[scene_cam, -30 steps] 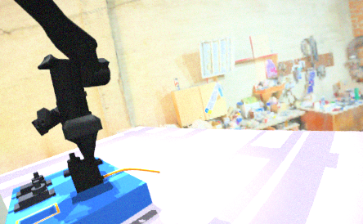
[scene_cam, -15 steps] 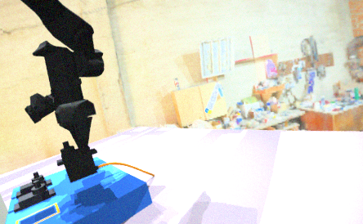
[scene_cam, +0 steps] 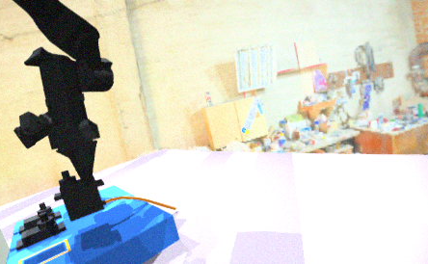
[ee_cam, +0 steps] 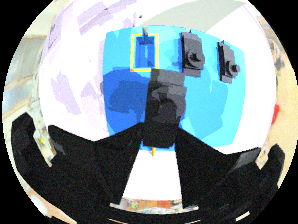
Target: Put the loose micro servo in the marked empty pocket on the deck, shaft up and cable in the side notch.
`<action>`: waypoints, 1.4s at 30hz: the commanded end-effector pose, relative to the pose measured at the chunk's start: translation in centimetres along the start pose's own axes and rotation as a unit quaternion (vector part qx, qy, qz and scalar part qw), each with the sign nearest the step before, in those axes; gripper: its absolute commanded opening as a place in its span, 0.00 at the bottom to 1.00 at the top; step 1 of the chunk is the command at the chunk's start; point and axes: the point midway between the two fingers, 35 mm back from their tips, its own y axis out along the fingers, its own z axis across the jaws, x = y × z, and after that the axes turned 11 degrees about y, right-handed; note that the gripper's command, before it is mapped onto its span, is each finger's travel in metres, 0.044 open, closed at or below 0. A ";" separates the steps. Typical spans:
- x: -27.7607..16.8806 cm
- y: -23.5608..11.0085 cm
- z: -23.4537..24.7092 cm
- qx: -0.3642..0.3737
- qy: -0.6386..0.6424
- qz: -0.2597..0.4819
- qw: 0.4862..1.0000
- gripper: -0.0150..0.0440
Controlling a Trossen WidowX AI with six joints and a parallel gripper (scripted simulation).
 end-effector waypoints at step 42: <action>-0.7 -0.2 2.3 -0.005 0.537 0.000 0.844 0.25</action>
